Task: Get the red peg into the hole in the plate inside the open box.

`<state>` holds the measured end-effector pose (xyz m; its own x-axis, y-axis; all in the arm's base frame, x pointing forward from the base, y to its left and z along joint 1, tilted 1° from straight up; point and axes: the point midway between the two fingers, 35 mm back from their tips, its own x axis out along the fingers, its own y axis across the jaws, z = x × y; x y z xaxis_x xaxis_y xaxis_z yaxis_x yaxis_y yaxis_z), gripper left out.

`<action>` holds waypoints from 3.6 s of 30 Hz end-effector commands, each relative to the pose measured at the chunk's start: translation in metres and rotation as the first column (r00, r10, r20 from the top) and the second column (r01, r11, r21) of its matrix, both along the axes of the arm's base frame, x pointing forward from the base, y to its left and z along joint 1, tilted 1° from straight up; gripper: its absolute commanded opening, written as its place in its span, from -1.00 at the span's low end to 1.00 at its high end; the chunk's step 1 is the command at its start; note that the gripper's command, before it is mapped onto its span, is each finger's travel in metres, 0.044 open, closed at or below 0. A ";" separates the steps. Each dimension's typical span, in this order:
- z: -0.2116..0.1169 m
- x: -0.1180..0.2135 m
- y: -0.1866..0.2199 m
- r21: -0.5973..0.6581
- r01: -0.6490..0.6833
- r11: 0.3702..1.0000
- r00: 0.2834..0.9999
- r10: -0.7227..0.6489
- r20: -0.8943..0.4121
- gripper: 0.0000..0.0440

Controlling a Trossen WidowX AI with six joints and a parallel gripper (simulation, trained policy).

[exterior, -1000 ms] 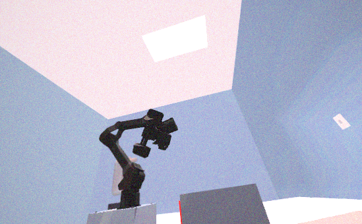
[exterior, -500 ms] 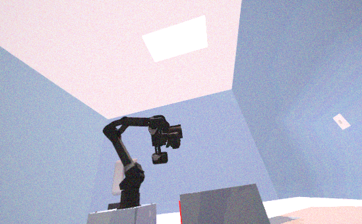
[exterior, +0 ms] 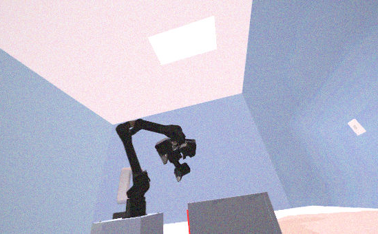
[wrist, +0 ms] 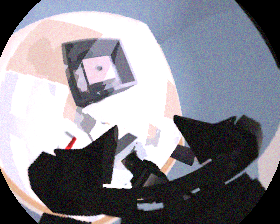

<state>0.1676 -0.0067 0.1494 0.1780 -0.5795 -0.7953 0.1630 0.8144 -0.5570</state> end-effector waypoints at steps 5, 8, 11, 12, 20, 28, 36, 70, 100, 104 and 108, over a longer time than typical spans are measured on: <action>-0.021 -0.007 0.040 0.142 0.156 0.977 0.987 -0.159 0.006 1.00; -0.030 -0.010 0.056 0.184 0.214 0.959 0.976 -0.216 -0.006 1.00; -0.040 -0.013 0.070 0.216 0.261 0.941 0.965 -0.263 -0.021 1.00; -0.043 -0.014 0.075 0.225 0.275 0.935 0.961 -0.277 -0.026 1.00; -0.072 -0.019 0.103 0.285 0.360 0.888 0.932 -0.356 -0.066 1.00; -0.106 -0.015 0.125 0.352 0.412 0.840 0.909 -0.407 -0.092 1.00; -0.143 -0.009 0.139 0.418 0.443 0.793 0.890 -0.446 -0.096 1.00; -0.146 0.005 0.143 0.387 0.475 0.790 0.873 -0.479 -0.091 -1.00; -0.059 0.091 0.099 0.457 0.556 0.695 0.751 -0.655 0.083 -1.00; -0.055 0.105 0.085 0.467 0.570 0.676 0.726 -0.681 0.099 -1.00; -0.053 0.119 0.070 0.474 0.582 0.661 0.705 -0.701 0.111 -1.00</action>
<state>0.2790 0.0715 0.0949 0.1045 -0.2874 -0.9521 0.8072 0.5838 -0.0876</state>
